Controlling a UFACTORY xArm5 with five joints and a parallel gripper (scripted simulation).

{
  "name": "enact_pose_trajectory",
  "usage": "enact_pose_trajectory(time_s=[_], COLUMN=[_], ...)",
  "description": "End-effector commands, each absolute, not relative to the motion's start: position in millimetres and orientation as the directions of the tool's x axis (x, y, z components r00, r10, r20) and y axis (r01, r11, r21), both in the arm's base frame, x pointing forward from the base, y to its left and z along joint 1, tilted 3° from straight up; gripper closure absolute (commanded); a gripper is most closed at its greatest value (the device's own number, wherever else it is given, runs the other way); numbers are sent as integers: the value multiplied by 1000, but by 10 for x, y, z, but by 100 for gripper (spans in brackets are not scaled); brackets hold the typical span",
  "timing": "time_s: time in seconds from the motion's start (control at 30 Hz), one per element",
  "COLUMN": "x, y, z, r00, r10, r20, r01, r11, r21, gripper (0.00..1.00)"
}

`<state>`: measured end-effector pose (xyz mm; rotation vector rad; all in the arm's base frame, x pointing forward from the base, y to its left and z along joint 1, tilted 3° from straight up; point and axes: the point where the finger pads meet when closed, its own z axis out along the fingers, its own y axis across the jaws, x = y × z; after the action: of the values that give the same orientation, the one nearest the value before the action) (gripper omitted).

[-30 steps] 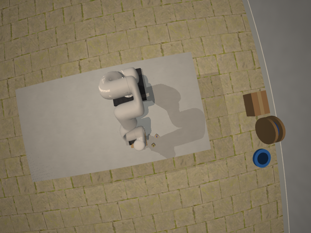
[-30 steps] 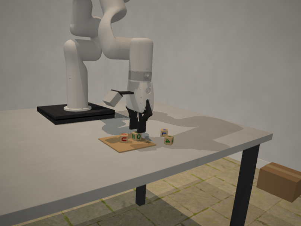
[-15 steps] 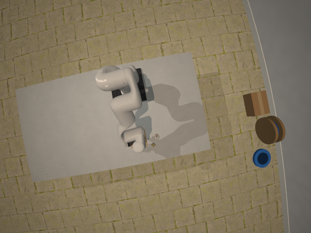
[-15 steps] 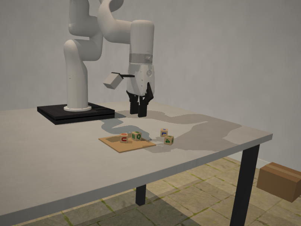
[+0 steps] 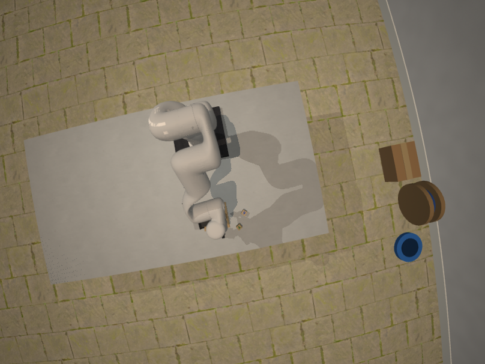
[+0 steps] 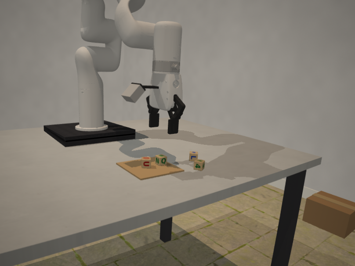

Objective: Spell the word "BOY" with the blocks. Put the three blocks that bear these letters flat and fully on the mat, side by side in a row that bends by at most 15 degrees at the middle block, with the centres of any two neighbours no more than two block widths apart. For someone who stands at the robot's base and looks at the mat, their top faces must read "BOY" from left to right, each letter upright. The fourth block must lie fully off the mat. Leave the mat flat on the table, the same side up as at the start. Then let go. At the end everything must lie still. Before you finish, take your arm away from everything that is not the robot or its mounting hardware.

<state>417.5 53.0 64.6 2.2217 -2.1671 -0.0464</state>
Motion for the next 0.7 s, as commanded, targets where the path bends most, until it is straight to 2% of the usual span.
enact_pose_trajectory(time_s=[0.0,0.3,0.67], x=[4189,4189,4190], y=[531,525,410], z=[661,660,642], r00=[25,38,274], r10=[-1000,-999,-962], r20=[4,4,-8], r01=[-999,-998,-961], r11=[-25,-38,-274], r21=[44,44,43], gripper=[0,0,0])
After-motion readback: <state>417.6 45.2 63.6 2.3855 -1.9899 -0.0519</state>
